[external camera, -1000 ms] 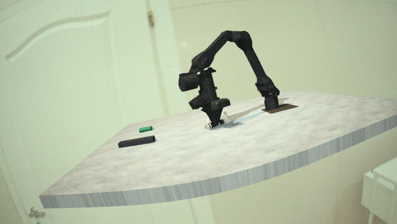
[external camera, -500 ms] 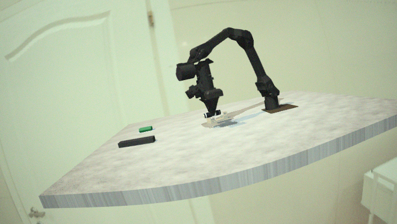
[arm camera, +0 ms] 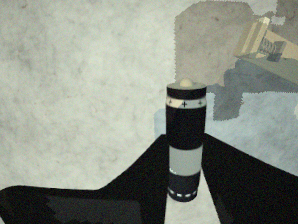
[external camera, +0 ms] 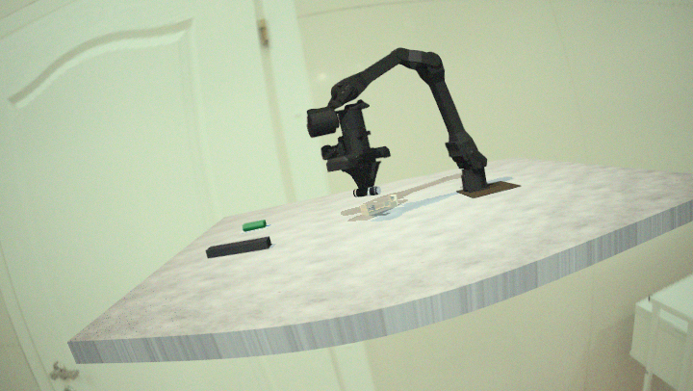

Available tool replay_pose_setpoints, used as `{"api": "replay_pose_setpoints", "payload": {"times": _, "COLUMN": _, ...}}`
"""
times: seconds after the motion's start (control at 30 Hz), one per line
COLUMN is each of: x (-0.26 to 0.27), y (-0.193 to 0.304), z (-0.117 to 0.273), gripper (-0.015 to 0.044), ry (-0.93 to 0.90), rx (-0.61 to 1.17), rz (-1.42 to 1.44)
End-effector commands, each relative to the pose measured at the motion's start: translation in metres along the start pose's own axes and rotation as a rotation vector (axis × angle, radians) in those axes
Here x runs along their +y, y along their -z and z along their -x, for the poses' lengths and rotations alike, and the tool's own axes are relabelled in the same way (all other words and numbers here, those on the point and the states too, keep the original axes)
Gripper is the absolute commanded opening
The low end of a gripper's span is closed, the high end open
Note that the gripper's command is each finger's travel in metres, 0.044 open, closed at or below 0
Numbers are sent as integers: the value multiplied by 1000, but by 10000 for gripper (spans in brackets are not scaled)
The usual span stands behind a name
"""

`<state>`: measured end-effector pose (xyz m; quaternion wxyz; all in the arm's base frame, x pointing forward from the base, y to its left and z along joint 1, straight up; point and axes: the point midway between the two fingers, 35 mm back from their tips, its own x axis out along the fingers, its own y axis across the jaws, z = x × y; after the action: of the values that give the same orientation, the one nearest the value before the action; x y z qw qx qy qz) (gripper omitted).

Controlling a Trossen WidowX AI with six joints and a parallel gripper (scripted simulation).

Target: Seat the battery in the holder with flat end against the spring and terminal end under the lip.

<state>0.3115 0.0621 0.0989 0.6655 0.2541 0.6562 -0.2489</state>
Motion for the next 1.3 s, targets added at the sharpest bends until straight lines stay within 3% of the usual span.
{"api": "replay_pose_setpoints", "payload": {"times": 0.0, "x": -15, "y": -8, "z": 6, "gripper": 59, "ry": -7, "rx": -3, "rz": -276}}
{"api": "replay_pose_setpoints", "payload": {"times": 0.9, "x": -104, "y": -41, "z": 17, "gripper": 59, "ry": 2, "rx": 3, "rz": -1905}}
{"api": "replay_pose_setpoints", "payload": {"times": 1.27, "x": -105, "y": -42, "z": 15, "gripper": 59, "ry": 16, "rx": -3, "rz": -1941}}
